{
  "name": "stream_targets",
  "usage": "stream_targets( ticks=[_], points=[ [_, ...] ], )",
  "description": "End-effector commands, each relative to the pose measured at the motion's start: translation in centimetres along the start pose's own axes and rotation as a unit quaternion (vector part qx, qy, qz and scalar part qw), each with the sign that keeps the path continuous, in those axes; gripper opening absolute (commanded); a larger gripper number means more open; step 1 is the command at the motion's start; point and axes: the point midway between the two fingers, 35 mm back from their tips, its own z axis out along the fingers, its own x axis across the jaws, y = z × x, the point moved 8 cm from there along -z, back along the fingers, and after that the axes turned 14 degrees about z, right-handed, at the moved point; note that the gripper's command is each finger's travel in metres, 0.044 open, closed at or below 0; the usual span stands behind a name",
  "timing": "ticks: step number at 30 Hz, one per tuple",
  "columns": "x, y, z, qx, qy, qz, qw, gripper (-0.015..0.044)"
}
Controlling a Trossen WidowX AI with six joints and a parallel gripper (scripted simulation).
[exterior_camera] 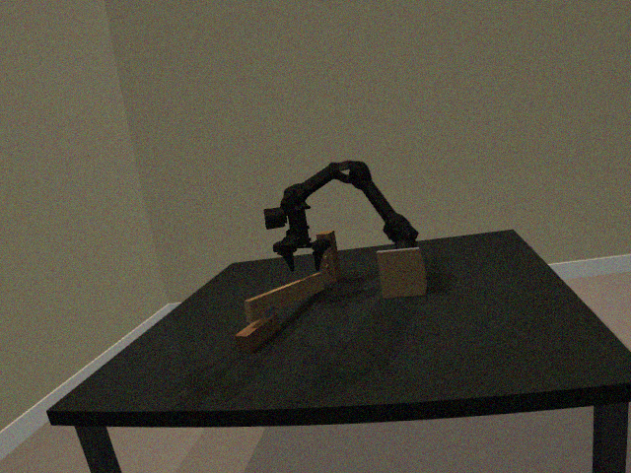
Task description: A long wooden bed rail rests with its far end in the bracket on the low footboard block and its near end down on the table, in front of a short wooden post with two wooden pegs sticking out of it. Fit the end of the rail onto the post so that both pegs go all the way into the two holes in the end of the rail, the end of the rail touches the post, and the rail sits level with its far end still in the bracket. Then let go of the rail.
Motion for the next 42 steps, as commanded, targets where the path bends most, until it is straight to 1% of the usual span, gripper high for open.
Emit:
stream_targets(
  ticks=[1,42],
  points=[
    [0.3,0.0,0.4,0.016,0.006,-0.005,1.000,0.0440],
    [0.3,-0.2,6.6,0.016,0.006,-0.005,1.000,0.0440]
  ],
)
